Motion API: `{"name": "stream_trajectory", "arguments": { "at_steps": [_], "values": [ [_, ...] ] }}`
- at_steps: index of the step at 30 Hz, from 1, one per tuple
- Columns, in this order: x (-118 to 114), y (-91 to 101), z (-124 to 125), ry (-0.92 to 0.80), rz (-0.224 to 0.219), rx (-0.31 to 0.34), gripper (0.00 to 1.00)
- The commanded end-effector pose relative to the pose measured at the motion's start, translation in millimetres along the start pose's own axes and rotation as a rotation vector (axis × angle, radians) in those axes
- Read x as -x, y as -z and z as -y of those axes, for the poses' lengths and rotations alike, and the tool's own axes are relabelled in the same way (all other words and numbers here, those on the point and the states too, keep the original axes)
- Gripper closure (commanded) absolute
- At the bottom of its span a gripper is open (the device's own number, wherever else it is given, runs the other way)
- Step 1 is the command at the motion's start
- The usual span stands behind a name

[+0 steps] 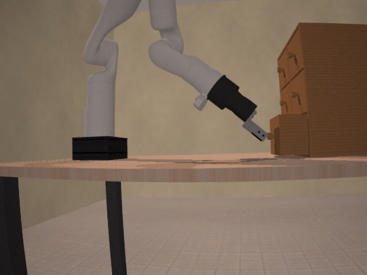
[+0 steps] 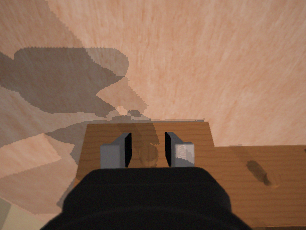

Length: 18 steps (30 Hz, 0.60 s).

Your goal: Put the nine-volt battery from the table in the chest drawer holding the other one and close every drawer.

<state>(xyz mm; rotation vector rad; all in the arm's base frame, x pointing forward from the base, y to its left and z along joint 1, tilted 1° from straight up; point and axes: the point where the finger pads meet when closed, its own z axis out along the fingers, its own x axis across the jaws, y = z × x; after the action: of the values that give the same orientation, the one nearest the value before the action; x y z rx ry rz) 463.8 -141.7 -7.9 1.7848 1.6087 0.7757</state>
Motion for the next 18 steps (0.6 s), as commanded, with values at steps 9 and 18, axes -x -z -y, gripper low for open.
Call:
{"name": "stream_trajectory", "arguments": {
  "at_steps": [9, 18],
  "values": [
    [0.1, -6.8, -8.0, 0.003, 0.001, 0.005, 0.33],
    [0.1, -10.8, -11.5, 0.003, 0.001, 0.005, 0.33]
  ]
}}
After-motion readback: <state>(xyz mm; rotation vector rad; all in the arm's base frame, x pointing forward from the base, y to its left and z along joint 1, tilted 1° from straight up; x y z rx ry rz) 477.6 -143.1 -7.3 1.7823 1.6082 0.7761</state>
